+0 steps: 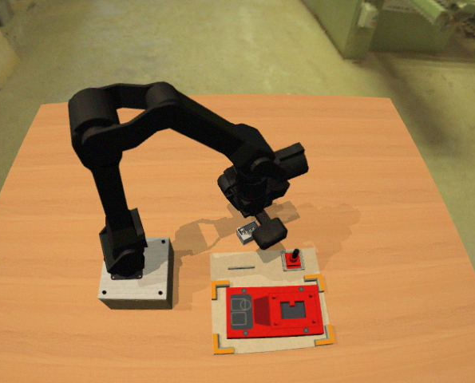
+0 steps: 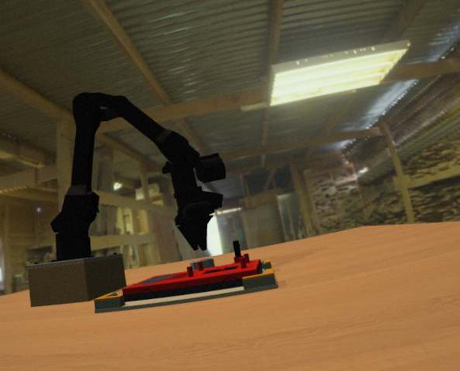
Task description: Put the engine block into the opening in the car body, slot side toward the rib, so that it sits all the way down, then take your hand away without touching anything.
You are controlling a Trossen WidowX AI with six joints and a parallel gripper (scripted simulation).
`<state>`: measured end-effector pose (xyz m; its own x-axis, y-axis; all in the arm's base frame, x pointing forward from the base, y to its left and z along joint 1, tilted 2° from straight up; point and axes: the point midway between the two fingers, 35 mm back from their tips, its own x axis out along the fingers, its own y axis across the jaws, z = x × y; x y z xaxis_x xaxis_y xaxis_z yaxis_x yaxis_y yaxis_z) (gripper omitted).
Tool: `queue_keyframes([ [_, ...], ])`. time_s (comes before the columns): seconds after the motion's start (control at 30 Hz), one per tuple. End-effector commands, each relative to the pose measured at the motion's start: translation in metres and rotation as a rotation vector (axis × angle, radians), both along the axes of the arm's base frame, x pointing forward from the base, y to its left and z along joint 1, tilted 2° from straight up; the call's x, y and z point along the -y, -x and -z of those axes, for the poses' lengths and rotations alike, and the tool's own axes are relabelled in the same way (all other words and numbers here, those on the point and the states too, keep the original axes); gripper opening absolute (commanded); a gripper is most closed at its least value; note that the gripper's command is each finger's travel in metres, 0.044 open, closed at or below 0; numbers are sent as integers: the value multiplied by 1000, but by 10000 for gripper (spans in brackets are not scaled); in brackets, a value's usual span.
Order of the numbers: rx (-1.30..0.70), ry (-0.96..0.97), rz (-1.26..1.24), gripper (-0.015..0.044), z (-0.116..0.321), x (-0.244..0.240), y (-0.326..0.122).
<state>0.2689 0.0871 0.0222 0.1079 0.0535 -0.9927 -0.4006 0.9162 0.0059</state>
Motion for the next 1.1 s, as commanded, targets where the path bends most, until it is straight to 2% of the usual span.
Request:
queue_keyframes([
  [0.0, -58, 35, 2, 440, -7, 0, 0],
  [1.07, -59, 35, 2, 440, 35, -2, -3],
])
